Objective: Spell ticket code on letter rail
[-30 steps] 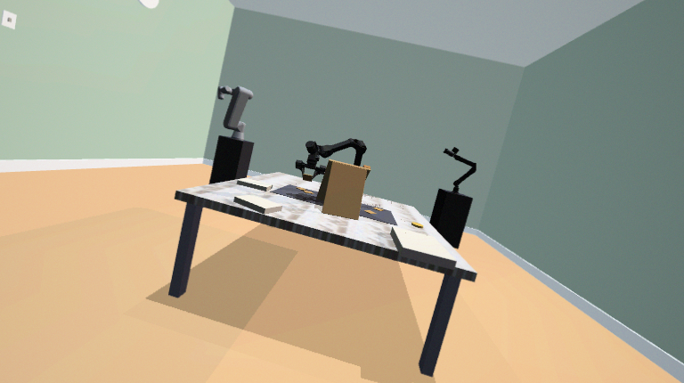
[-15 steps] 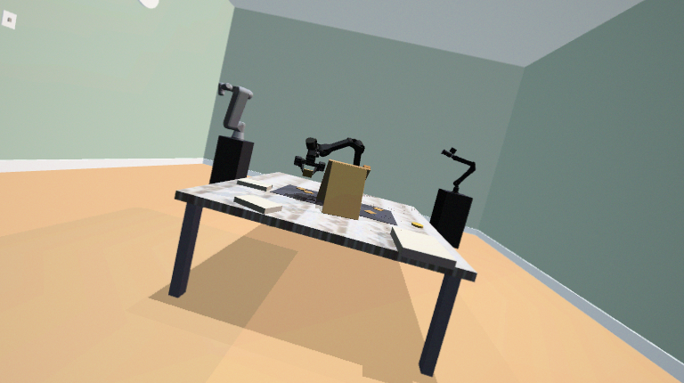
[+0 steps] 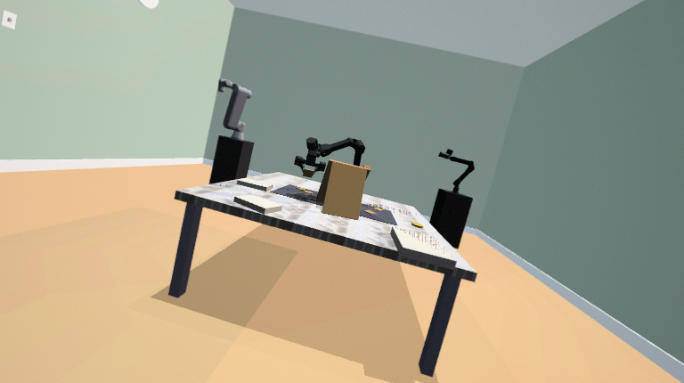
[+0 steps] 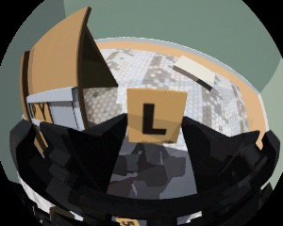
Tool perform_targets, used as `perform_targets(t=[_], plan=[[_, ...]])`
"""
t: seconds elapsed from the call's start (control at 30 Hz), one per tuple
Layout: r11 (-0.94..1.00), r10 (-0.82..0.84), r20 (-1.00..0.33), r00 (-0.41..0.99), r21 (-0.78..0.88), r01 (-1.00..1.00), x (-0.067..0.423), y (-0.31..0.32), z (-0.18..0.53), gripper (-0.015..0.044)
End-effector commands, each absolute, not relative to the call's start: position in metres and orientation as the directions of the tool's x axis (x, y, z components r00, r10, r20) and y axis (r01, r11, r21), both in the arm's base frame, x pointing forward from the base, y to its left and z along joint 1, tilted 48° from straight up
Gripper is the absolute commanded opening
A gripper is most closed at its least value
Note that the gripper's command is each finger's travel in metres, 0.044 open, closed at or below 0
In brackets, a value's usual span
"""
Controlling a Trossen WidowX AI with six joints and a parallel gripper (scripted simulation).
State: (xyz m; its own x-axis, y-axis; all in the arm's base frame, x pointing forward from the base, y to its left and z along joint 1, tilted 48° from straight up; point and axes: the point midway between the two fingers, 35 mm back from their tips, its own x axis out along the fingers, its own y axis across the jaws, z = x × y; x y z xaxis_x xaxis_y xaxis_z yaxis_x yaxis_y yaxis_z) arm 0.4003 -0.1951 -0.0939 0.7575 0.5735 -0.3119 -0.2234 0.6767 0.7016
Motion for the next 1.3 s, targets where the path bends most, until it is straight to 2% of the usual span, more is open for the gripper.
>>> perform_targets(t=[0.0, 1.27], plan=[[0.67, 0.577, -0.308, 0.757, 0.707, -0.224, 0.399, -0.192, -0.091, 0.0], [0.669, 0.577, -0.307, 0.756, 0.709, -0.223, 0.394, -0.179, -0.079, 0.0]])
